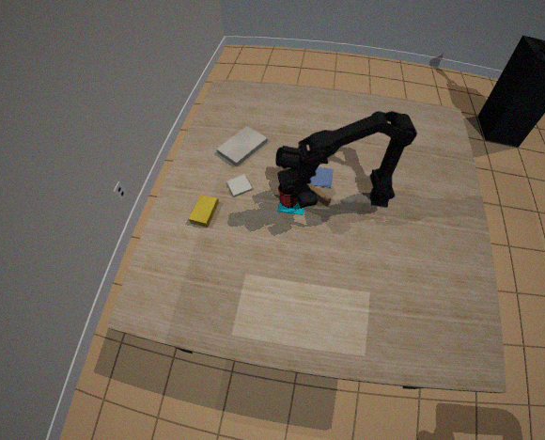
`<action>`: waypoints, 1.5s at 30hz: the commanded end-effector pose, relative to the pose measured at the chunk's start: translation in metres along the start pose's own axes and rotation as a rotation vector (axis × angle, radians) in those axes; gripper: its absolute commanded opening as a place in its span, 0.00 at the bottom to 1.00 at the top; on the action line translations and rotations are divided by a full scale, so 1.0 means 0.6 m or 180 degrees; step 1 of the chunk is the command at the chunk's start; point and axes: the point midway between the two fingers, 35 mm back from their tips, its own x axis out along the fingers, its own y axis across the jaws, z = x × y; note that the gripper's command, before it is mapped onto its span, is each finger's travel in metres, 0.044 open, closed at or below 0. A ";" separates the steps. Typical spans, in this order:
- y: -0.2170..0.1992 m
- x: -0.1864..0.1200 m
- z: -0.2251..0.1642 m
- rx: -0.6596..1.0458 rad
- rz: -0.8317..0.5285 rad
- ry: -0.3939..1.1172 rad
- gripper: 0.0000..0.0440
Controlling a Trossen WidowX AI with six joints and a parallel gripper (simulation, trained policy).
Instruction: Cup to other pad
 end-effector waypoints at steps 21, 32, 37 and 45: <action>-0.016 -0.032 0.003 0.0133 -0.0003 0.0022 0.29; -0.023 -0.053 0.007 0.0197 0.0010 -0.0033 0.49; -0.029 -0.072 0.011 0.0248 0.0006 -0.0125 0.76; -0.047 -0.106 0.021 0.0318 -0.0042 -0.0277 1.00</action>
